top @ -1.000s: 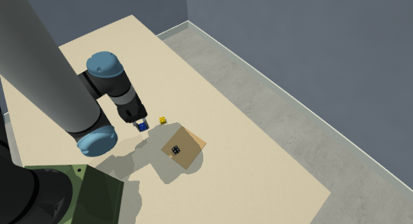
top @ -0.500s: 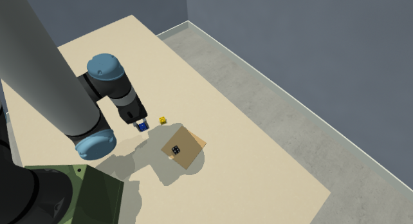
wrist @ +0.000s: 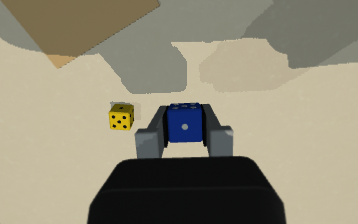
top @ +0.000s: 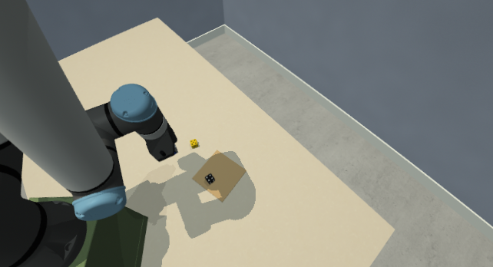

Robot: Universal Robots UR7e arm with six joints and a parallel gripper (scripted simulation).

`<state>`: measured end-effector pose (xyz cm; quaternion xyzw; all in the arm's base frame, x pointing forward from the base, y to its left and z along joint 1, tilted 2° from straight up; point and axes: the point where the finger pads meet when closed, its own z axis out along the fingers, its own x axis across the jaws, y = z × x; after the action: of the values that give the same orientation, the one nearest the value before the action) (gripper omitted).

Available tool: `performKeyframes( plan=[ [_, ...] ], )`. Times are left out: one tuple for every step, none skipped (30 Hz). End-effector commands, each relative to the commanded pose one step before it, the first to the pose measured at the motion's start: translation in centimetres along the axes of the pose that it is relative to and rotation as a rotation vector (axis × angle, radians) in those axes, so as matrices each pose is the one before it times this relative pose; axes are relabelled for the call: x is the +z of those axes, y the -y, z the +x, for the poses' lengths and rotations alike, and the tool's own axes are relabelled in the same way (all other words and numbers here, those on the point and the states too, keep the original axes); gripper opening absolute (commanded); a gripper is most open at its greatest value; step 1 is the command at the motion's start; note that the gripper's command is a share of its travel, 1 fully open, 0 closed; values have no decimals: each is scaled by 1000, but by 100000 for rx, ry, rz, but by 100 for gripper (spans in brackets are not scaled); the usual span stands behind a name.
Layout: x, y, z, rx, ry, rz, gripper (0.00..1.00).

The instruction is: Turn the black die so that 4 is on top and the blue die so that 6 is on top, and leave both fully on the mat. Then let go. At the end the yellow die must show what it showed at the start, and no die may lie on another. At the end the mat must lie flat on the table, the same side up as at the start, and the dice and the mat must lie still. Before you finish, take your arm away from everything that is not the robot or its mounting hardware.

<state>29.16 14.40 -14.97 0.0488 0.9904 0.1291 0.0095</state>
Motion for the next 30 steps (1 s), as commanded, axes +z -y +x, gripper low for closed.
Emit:
performKeyframes(
  plan=[
    [19, 104, -3, -67, -39, -10378, 49],
    [-4, 10, -11, -22, 80, -2677, 49],
    [-27, -7, -37, -17, 253, -2756, 49],
    [11, 28, 8, -43, -64, -2780, 49],
    [37, 51, 41, -48, -281, -2837, 49],
    [14, 29, 12, -33, -74, -2921, 49],
    [-9, 7, -19, -22, 142, -2983, 49],
    [0, 0, 0, 0, 0, 0, 49],
    [0, 0, 0, 0, 0, 0, 49],
    [-32, -13, -52, -14, 362, -3024, 49],
    [40, 62, 46, -48, -357, -3124, 49],
    [21, 42, 25, -38, -187, -3195, 49],
    [-5, 16, -9, -30, 68, -3233, 49],
    [-31, -8, -44, -26, 319, -3243, 49],
    [16, 44, 12, -26, -139, -3056, 49],
    [20, 49, 25, -23, -225, -2990, 49],
    [-5, 23, 0, -28, -20, -2981, 49],
    [-27, 0, -25, -36, 172, -2948, 49],
    [-36, -9, -37, -38, 255, -2829, 49],
    [24, 57, 27, 3, -254, -2339, 49],
    [8, 38, 14, -7, -140, -2286, 49],
    [-7, 21, 2, -18, -38, -2219, 49],
    [-19, 6, -9, -27, 52, -2139, 49],
    [-29, -7, -19, -35, 129, -2046, 49],
    [0, 0, 0, 0, 0, 0, 49],
    [0, 0, 0, 0, 0, 0, 49],
    [-38, -18, -28, -43, 193, -1944, 49],
    [9, 36, 12, 5, -119, -1709, 49],
    [9, 34, 13, 6, -122, -1588, 49],
    [2, 24, 8, -1, -76, -1480, 49]
  ],
)
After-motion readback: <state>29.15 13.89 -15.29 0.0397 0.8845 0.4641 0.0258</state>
